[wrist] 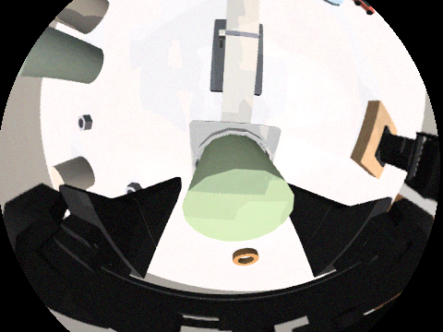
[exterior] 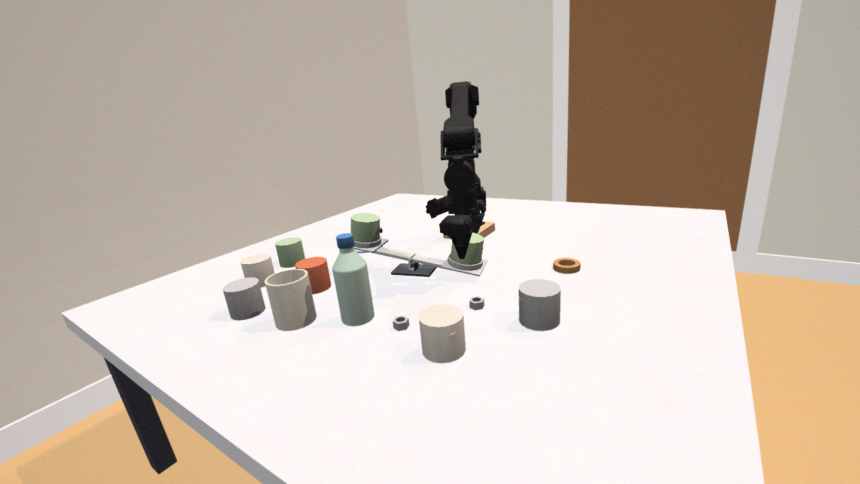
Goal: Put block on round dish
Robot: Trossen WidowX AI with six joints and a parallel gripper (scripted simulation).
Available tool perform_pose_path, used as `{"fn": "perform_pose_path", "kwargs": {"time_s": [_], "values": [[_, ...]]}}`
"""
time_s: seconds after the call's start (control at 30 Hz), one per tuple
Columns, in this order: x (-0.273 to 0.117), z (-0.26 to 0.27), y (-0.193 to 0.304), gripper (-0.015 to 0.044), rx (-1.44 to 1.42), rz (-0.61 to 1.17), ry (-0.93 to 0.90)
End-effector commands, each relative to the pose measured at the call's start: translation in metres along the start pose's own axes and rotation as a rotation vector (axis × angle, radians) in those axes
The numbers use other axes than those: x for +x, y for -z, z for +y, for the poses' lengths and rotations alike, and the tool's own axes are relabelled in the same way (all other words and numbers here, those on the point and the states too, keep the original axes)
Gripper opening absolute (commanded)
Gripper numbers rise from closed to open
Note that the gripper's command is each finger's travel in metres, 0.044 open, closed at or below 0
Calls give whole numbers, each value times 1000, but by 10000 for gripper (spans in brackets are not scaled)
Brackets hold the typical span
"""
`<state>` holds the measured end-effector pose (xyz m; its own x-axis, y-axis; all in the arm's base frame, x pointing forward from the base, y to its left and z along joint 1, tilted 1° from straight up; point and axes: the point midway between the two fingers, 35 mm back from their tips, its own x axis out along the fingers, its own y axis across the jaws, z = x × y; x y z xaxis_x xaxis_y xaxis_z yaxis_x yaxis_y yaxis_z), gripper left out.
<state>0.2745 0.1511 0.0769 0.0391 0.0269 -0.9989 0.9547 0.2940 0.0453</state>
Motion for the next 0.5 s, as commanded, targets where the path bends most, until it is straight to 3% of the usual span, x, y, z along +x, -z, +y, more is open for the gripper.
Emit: {"fn": "perform_pose_path", "kwargs": {"time_s": [0.0,0.13,0.23,0.47], "values": [[7,-2,-1,440,4,-4,5],[11,-2,-1,440,4,-4,5],[11,-2,-1,361,4,-4,5],[11,-2,-1,315,4,-4,5]]}}
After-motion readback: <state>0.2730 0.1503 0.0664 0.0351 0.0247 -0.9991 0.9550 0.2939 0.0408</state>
